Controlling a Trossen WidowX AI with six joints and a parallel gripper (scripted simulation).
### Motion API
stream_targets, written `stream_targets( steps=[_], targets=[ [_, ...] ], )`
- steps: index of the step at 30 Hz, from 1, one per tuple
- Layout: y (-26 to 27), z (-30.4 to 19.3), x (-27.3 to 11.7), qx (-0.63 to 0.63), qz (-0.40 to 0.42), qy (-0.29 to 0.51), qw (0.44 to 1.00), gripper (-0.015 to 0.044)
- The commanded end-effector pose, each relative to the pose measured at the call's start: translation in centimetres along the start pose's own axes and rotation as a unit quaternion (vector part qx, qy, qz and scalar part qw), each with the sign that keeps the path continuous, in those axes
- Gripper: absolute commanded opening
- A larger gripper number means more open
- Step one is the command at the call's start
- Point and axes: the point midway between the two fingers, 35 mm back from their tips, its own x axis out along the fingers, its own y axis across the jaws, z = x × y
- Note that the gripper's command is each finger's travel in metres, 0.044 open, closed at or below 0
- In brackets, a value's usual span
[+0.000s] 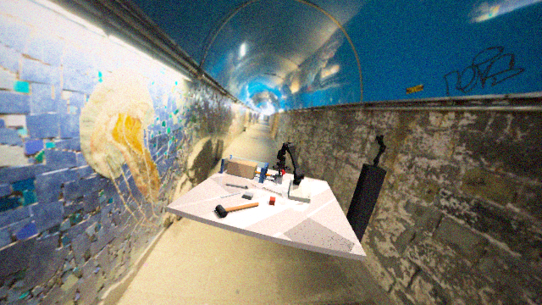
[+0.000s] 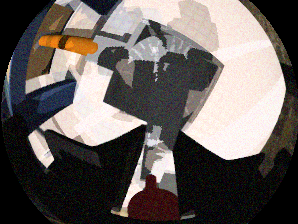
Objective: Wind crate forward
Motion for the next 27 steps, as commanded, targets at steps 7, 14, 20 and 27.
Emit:
stream_targets(
  steps=[7, 14, 20, 27],
  targets=[
    [0.39, 0.06, 0.14, 0.044, 0.004, 0.004, 0.999, 0.0000],
    [0.69, 0.11, 0.16, 0.079, 0.006, 0.005, 0.997, 0.0000],
    [1.05, 0.20, 0.21, 0.117, 0.008, 0.007, 0.993, 0.0000],
    [1.10, 0.24, 0.54, 0.118, 0.007, 0.007, 0.993, 0.0000]
  ],
)
